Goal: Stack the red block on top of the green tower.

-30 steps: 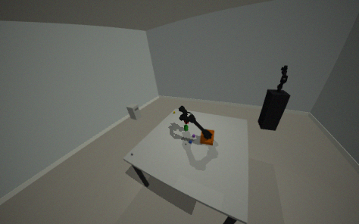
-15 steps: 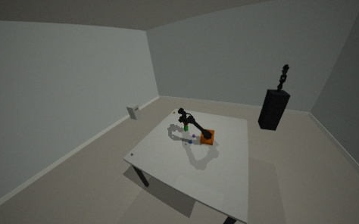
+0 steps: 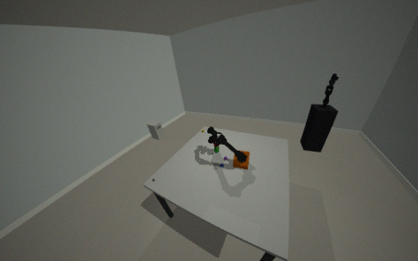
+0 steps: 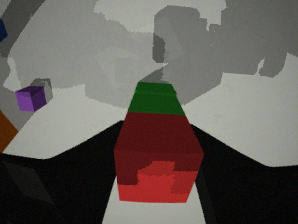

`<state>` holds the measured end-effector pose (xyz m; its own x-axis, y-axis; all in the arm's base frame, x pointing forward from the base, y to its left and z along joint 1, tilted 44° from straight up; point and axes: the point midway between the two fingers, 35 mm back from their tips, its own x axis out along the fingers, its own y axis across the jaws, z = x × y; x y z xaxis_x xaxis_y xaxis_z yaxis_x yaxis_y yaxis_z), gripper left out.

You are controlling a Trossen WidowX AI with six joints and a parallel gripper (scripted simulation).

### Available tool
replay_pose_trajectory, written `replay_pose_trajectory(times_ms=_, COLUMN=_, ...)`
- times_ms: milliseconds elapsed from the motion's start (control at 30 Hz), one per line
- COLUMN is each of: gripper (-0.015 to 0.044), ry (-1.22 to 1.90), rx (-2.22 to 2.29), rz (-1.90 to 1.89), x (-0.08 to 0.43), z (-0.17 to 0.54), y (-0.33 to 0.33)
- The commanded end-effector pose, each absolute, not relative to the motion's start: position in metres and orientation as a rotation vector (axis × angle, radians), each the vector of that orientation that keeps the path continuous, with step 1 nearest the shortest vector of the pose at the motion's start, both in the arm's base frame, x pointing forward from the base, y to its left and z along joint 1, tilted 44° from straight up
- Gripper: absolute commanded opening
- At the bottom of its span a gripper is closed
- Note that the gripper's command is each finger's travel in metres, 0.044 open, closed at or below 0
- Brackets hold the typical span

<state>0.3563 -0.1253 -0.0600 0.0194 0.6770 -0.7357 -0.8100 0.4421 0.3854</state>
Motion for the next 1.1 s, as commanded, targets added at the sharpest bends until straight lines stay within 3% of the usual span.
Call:
replay_pose_trajectory(times_ms=0, gripper=0.0000, ry=1.030, rx=-0.153, rz=1.158, x=0.3568, z=-0.0603, y=-0.1249)
replay_pose_trajectory(times_ms=500, gripper=0.0000, ry=1.030, rx=-0.154, rz=1.158, x=0.3569, z=-0.0578, y=-0.1272)
replay_pose_trajectory(times_ms=1067, gripper=0.0440, ry=1.032, rx=-0.159, rz=1.161, x=0.3565, z=-0.0603, y=-0.1253)
